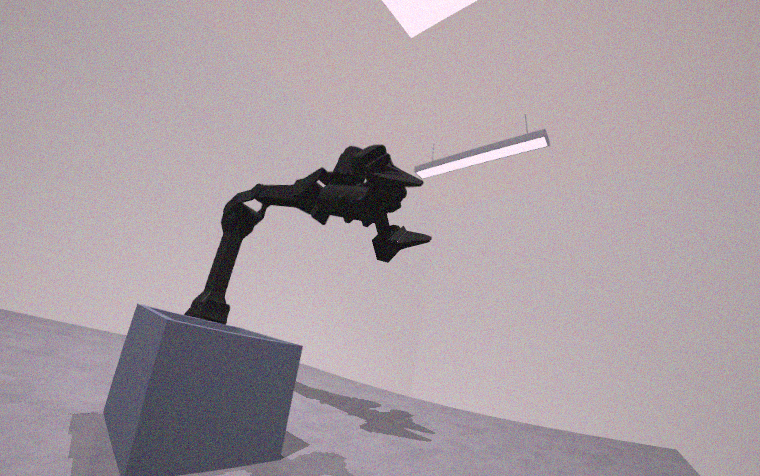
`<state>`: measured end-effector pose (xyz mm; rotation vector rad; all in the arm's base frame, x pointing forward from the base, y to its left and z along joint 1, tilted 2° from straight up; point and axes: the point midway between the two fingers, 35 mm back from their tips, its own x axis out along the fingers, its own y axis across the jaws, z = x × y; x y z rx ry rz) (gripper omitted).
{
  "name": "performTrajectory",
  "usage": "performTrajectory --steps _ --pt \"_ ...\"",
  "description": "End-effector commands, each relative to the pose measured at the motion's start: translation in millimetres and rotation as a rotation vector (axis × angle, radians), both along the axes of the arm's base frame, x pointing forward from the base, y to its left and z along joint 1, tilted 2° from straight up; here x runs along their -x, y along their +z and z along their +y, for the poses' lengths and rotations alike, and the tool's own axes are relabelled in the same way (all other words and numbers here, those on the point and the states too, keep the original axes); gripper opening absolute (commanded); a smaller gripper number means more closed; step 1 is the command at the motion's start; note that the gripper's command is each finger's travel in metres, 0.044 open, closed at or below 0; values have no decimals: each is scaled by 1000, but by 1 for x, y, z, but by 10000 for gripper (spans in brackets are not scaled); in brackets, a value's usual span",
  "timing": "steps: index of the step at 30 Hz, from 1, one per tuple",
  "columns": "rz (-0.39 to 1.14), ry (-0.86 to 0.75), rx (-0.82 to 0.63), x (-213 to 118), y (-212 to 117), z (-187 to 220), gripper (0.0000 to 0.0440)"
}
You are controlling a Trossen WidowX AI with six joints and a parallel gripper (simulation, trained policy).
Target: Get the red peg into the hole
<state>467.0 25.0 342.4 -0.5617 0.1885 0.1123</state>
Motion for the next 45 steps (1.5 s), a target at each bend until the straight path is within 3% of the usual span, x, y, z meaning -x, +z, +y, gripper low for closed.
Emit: performTrajectory --steps 1,24,45 --pt "48 0 -74 9 -6 4 440" --pt "612 -154 -622 91 -96 41 440" --pt "1080 -584 -991 188 -154 62 440"
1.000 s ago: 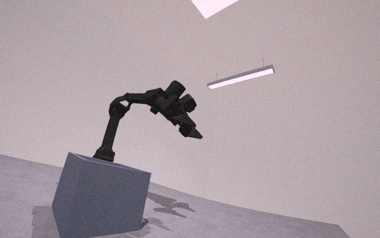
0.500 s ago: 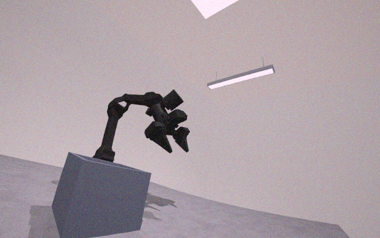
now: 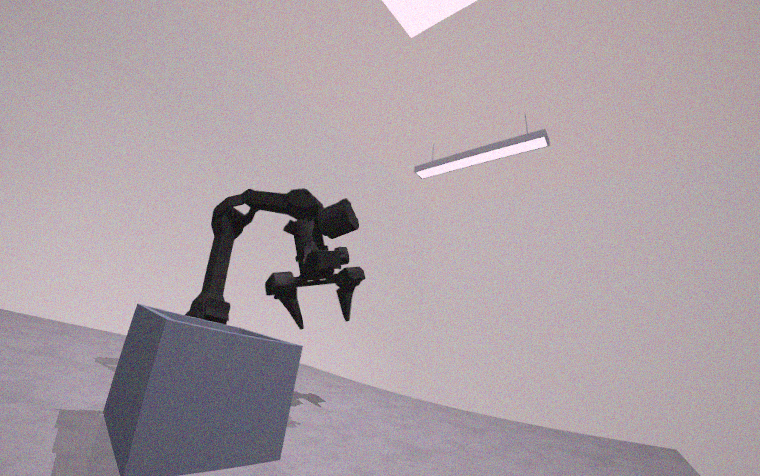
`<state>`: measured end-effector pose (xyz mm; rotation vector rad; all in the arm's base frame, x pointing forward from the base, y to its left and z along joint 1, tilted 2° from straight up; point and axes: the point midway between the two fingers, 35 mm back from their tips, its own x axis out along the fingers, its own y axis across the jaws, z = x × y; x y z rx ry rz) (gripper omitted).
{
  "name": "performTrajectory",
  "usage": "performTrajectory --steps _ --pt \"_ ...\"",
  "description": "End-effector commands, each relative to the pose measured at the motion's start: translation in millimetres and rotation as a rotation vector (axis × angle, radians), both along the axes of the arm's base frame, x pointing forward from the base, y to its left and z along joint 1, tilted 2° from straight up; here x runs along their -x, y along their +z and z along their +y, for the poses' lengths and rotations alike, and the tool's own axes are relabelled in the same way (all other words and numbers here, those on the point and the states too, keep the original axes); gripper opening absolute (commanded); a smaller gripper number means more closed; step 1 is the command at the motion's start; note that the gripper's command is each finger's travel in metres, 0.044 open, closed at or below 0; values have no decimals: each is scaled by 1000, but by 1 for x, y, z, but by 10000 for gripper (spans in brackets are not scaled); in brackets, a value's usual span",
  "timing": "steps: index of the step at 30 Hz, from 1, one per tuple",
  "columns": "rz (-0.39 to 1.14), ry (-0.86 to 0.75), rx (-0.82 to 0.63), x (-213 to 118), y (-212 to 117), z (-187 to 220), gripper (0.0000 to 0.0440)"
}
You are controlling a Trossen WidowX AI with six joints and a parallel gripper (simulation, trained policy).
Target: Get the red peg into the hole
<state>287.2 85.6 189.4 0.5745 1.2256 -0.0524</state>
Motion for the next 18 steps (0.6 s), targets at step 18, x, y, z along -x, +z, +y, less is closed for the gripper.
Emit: performTrajectory --steps 18 --pt "477 -431 -47 88 -36 11 440"
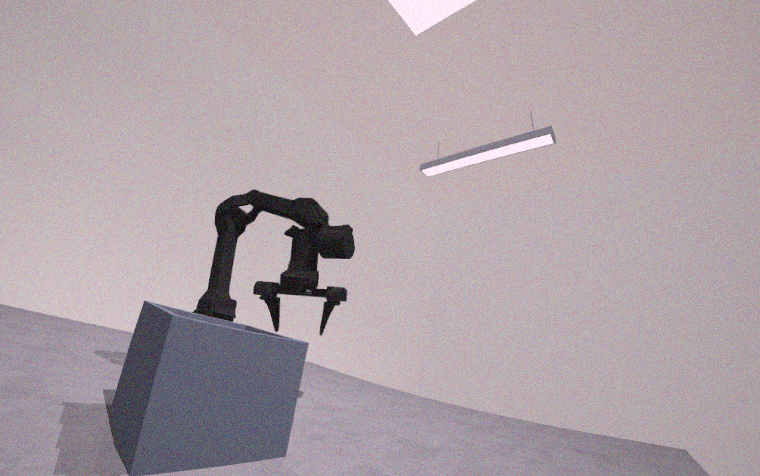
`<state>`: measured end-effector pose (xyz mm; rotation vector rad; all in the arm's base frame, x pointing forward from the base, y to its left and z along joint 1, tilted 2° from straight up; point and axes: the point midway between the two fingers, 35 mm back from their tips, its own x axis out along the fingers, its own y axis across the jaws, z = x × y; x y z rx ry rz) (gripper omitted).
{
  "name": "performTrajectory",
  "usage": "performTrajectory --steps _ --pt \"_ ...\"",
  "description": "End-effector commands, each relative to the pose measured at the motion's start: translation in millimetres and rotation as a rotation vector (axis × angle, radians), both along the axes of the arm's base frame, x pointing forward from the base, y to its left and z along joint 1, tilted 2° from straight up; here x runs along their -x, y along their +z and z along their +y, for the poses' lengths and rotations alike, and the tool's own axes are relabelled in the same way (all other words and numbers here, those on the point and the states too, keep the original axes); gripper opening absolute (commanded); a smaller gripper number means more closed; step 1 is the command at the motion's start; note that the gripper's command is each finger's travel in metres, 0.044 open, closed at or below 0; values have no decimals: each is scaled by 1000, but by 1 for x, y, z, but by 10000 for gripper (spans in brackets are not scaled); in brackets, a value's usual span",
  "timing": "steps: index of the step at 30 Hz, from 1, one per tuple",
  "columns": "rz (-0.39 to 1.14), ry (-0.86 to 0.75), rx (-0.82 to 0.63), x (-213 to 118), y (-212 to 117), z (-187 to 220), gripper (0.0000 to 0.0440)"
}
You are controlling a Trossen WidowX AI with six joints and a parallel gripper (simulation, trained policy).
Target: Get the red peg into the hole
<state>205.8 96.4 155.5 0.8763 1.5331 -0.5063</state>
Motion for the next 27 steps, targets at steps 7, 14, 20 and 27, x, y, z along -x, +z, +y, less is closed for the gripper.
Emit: performTrajectory --steps 7,14,20,27 --pt "121 -144 60 25 -13 3 440" --pt "171 -220 105 33 -30 3 440" --pt "196 -275 129 36 -49 2 440" --pt "211 -333 151 38 -73 -1 440"
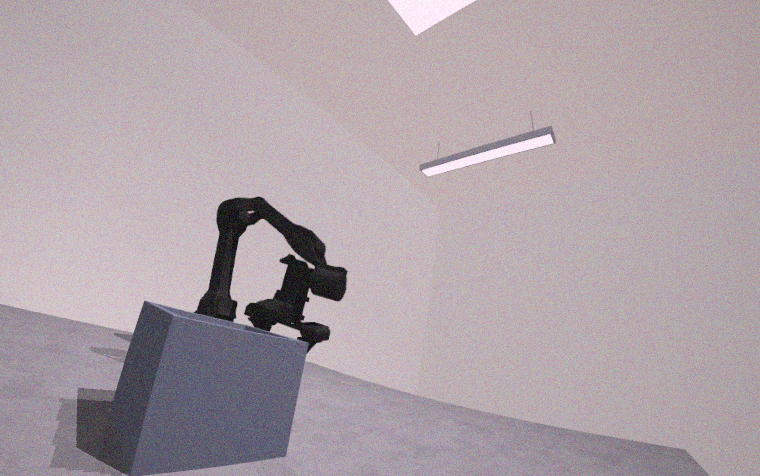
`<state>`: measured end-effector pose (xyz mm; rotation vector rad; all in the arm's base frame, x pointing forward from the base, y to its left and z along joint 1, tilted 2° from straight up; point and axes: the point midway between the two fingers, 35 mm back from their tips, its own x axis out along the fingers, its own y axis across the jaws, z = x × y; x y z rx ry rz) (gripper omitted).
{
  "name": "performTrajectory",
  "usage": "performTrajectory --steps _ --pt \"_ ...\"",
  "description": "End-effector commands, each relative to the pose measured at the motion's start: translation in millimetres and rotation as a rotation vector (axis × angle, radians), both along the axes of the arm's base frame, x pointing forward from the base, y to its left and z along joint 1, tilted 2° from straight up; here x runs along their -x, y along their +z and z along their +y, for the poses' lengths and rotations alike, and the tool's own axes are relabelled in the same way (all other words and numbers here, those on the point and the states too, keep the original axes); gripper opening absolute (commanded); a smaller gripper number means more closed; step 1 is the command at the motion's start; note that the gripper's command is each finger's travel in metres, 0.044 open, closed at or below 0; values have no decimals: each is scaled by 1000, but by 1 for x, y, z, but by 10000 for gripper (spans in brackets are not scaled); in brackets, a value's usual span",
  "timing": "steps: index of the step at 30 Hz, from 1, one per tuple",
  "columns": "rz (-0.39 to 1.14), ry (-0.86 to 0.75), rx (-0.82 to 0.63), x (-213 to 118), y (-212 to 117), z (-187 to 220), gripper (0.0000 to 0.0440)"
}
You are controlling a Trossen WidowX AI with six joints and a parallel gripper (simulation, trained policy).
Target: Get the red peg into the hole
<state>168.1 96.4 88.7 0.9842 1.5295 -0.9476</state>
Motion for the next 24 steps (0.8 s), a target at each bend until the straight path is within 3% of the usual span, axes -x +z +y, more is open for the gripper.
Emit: performTrajectory --steps 1,6,9,24 --pt "4 -23 14 0 -10 -1 440" --pt "2 -52 31 -1 -24 -3 434" --pt "-5 -58 35 -2 -30 -3 396" --pt "-22 -28 29 -13 -40 2 39"
